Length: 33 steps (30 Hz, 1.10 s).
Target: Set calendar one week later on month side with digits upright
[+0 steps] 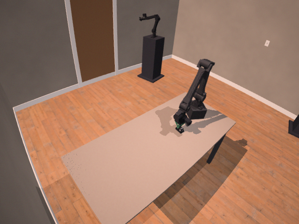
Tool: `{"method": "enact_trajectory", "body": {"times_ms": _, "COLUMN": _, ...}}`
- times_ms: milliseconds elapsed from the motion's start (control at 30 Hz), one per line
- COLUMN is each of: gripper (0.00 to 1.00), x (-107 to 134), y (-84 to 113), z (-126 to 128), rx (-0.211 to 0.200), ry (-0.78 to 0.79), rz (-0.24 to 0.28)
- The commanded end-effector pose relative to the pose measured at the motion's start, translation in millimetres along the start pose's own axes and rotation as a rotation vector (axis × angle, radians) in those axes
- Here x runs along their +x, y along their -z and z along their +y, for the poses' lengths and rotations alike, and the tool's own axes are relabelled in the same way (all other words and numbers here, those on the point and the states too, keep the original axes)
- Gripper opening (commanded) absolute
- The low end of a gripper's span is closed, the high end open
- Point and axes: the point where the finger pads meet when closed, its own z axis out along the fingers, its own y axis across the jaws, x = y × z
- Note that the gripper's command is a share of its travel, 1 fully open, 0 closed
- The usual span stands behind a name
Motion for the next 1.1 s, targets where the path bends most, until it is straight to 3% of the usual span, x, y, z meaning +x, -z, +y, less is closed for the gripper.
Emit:
{"method": "enact_trajectory", "body": {"times_ms": 0, "gripper": 0.25, "x": -3.0, "y": 12.1, "z": -11.4, "rx": 0.032, "ry": 0.0, "rz": -0.01}}
{"method": "enact_trajectory", "body": {"times_ms": 1067, "gripper": 0.25, "x": -3.0, "y": 20.4, "z": -18.5, "rx": 0.045, "ry": 0.0, "rz": -0.012}}
